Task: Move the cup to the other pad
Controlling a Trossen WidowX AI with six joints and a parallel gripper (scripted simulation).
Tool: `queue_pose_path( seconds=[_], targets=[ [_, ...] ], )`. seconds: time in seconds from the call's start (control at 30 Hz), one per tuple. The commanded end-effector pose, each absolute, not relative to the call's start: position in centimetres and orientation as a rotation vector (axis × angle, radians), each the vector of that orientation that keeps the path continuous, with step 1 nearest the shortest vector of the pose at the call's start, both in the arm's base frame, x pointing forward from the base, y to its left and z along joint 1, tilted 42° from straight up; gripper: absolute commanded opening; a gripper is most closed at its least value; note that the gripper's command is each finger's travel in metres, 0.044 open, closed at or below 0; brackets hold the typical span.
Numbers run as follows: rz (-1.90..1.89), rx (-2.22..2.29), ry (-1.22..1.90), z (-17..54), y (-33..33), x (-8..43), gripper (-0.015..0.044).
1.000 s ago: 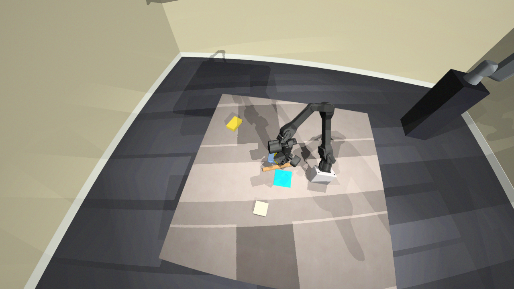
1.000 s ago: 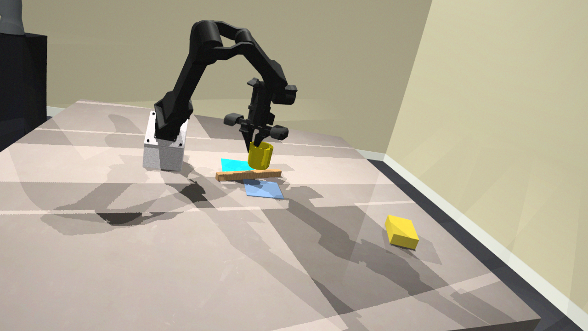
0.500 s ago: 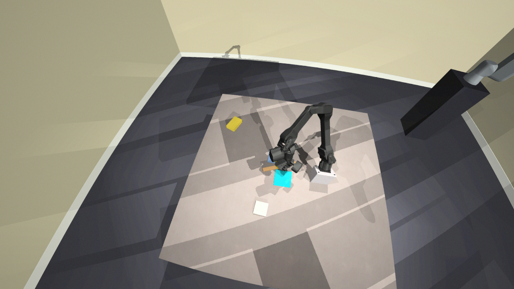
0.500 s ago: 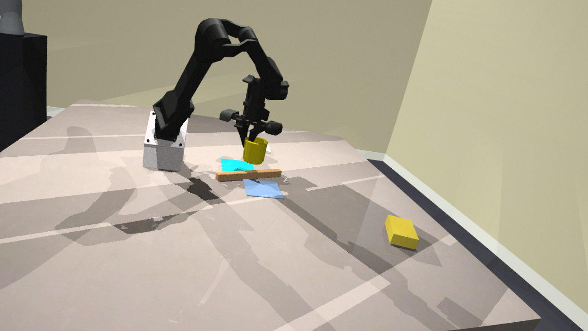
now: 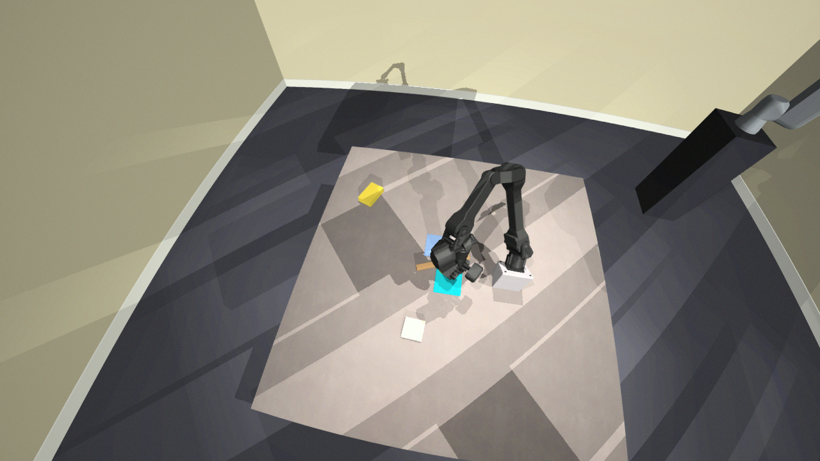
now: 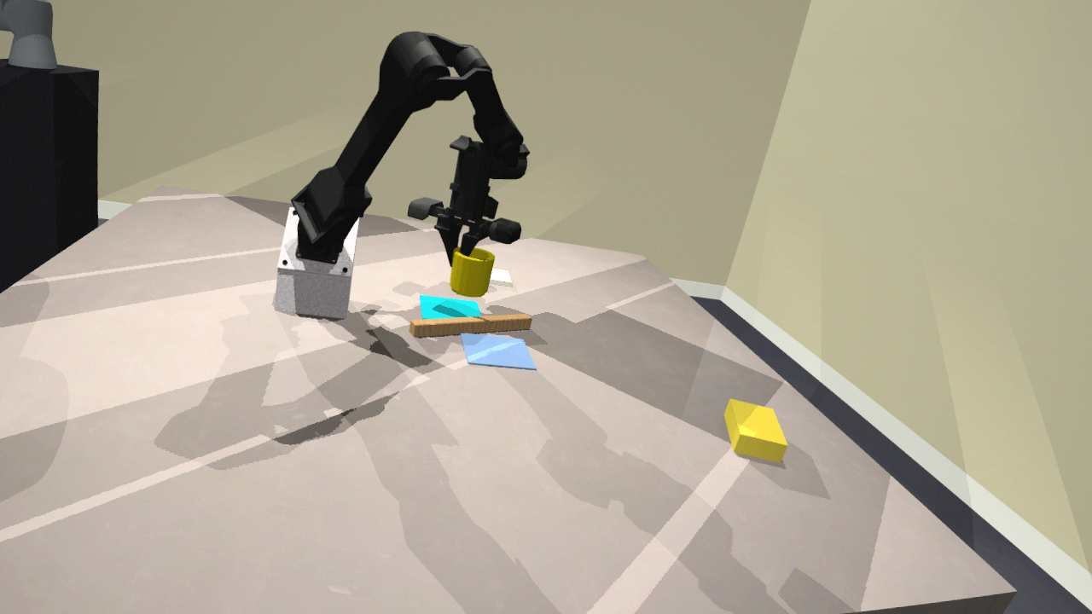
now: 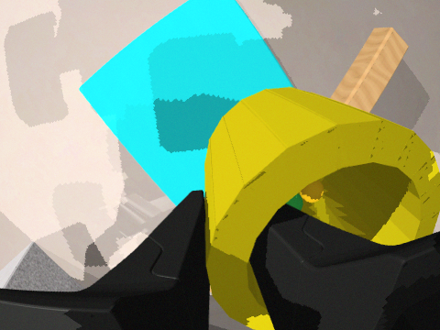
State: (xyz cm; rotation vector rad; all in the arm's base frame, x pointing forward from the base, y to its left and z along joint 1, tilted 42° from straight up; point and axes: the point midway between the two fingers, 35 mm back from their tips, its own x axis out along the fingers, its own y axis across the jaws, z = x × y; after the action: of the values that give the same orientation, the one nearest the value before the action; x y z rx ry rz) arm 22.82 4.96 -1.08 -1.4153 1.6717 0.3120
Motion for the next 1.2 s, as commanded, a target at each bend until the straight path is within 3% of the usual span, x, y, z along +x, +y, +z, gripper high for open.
queue_pose_path(
  seconds=[0.0, 1.17],
  targets=[
    [0.311, -1.411, 1.677, -1.8, 5.6, 22.1, 0.0],
    [0.31, -1.411, 1.677, -5.9, 5.0, 21.0, 0.0]
  ],
)
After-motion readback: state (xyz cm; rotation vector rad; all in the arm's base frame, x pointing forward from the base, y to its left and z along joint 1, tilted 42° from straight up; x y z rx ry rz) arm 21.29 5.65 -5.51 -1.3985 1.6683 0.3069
